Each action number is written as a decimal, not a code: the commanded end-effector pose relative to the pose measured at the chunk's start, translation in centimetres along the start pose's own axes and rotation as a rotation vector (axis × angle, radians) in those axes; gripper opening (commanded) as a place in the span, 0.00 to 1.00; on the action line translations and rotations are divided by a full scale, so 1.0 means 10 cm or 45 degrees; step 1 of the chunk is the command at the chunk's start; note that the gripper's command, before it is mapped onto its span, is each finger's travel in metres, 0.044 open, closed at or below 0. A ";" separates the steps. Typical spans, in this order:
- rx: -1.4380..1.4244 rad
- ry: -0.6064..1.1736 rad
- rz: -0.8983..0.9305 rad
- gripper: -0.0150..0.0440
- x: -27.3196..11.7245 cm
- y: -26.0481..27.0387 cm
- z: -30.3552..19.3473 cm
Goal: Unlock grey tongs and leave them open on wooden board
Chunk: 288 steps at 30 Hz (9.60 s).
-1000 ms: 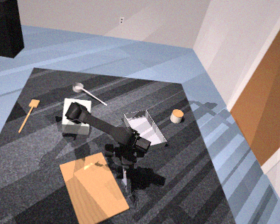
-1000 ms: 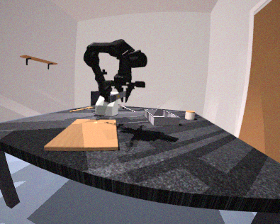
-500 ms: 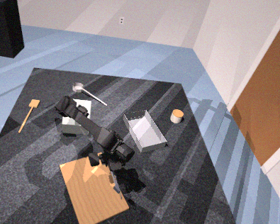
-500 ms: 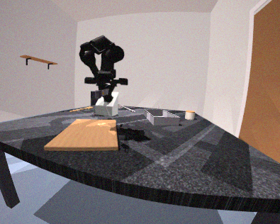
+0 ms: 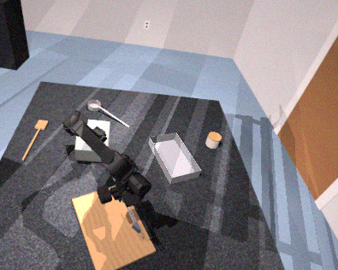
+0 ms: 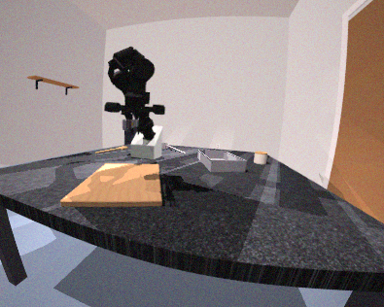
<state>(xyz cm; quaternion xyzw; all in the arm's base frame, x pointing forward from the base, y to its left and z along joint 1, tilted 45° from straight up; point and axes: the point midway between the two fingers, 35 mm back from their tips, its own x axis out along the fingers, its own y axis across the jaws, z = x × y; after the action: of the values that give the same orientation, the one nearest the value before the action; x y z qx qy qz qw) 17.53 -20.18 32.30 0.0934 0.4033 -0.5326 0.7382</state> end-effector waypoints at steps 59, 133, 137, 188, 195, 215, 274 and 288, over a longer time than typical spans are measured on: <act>0.010 -1.124 0.150 0.00 0.17 0.14 0.02; 0.000 -1.279 0.110 0.00 0.12 0.10 -0.08; 0.005 -1.192 0.134 0.00 0.15 0.13 -0.02; 0.009 -0.149 0.070 0.00 0.10 0.08 0.05; -0.005 -0.027 0.015 0.00 0.02 0.01 0.01; -0.008 -0.001 0.003 0.00 0.10 0.01 0.01; -0.010 -0.007 -0.002 0.00 1.05 0.01 0.01; -0.004 -0.012 -0.006 0.13 1.11 -0.01 0.01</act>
<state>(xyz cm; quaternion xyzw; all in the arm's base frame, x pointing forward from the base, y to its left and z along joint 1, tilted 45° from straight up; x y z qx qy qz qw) 18.68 -28.18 24.72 0.0888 0.4011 -0.5344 0.7387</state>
